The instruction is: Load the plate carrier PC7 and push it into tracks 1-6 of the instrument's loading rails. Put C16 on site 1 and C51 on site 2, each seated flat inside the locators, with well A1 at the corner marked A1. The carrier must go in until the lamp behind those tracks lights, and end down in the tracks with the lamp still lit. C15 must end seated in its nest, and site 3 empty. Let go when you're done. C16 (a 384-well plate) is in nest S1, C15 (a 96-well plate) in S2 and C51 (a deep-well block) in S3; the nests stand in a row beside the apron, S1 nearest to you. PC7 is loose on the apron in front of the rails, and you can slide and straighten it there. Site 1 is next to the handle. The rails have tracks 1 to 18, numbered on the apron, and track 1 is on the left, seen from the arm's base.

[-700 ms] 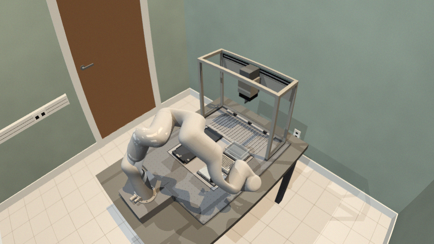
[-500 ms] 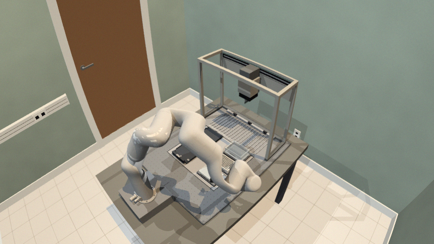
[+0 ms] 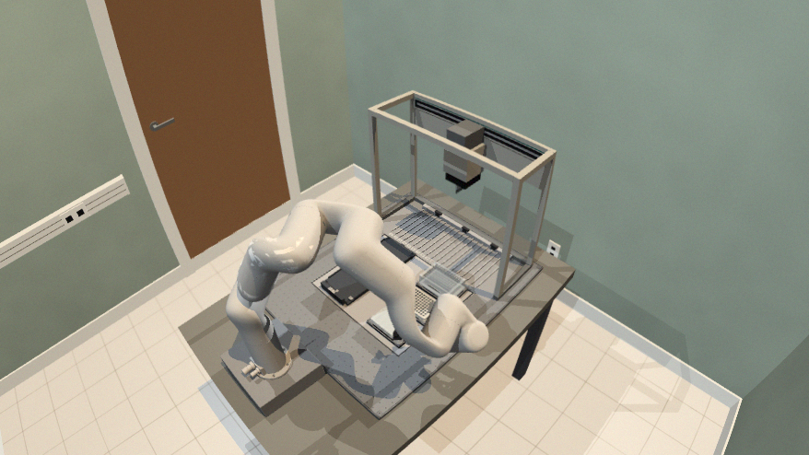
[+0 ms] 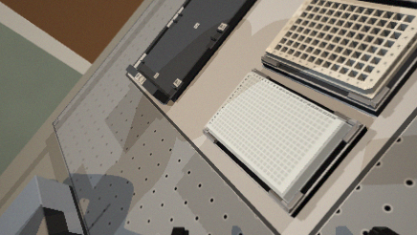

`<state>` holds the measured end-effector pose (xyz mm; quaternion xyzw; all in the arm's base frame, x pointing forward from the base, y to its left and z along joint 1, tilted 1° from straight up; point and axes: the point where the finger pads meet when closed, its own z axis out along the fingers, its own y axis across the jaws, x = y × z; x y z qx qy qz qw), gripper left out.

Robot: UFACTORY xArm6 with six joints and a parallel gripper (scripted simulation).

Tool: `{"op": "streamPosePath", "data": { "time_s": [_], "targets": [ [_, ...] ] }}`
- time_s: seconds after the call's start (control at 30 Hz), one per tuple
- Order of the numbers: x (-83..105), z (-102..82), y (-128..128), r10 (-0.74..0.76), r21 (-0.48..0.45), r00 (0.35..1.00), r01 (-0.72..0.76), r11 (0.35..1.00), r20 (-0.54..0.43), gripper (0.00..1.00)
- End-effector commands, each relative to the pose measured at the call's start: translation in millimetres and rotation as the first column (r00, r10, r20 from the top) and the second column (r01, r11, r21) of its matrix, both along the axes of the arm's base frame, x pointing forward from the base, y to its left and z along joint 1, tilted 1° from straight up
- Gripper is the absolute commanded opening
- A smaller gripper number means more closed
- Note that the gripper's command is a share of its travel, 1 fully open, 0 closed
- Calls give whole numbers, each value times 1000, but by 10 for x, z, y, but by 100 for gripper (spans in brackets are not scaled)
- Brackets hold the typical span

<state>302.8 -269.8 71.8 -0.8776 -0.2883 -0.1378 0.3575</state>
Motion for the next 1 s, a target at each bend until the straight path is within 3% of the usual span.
{"op": "streamPosePath", "data": {
  "time_s": [0.0, 0.33, 0.43, 0.57, 0.7, 0.83, 0.9, 0.97],
  "targets": [
    [197, -2, -15, 72, -68, 997, -72, 995, 0, 100],
    [667, -7, 19, 269, -245, 963, -263, 933, -8, 100],
    [716, -5, 25, 271, -248, 962, -265, 932, -8, 100],
    [913, 13, 63, 365, -333, 931, -348, 877, -12, 100],
    [1085, 28, 96, 367, -335, 930, -350, 875, -12, 100],
    [1276, 58, 153, 456, -417, 890, -421, 805, -17, 100],
    [1370, 73, 182, 459, -420, 888, -423, 803, -17, 100],
    [1370, 73, 182, 459, -420, 888, -423, 803, -17, 100]
  ]
}}
